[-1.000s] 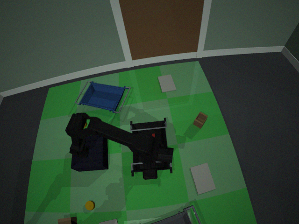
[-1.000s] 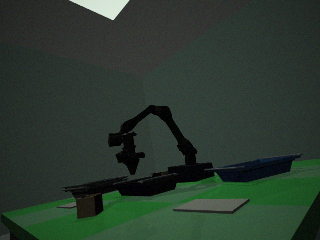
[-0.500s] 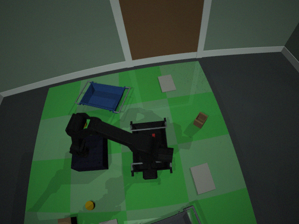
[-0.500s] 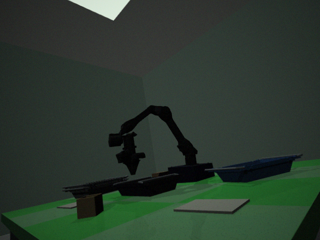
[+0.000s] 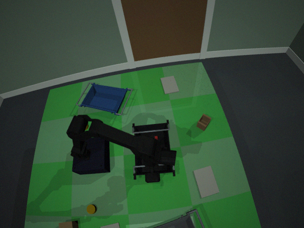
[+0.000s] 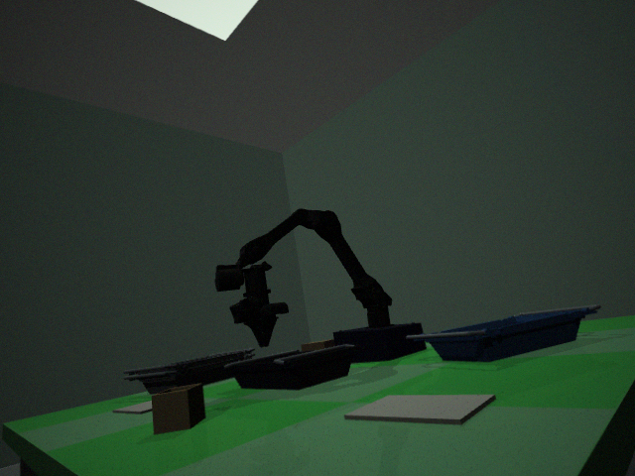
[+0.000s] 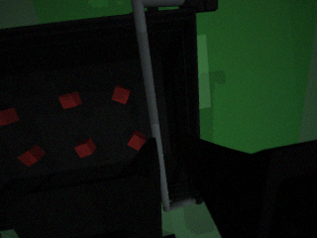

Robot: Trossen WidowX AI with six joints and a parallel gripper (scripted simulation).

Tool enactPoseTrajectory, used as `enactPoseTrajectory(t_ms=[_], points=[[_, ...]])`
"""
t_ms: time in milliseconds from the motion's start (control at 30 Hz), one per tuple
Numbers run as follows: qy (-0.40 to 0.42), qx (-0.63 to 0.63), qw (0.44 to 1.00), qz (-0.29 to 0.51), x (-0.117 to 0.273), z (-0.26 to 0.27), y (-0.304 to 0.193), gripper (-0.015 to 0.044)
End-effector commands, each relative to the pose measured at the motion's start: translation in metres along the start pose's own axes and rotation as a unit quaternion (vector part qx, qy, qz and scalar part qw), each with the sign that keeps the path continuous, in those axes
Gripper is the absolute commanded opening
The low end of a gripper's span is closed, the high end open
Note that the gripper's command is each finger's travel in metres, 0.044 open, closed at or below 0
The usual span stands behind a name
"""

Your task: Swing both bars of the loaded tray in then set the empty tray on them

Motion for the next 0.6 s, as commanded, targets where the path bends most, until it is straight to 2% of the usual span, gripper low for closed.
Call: enactPoseTrajectory(t_ms=[0,100,200,567], points=[[0.0,0.0,1.0,0.0,0.0,0.0,0.0,0.0082],[0.0,0.0,1.0,0.0,0.0,0.0,0.0,0.0082],[0.0,0.0,1.0,0.0,0.0,0.0,0.0,0.0004],[0.0,0.0,1.0,0.0,0.0,0.0,0.0,0.0]])
Point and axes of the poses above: the point midway between the two fingers, 35 mm back from their tips, its own x axis back along the fingers, its own z axis across the jaws, y = z × x, the point moved 3 cm from there along x, back along the fingers, and after that the axes turned 3 degrees about -x, right-handed, at the moved point
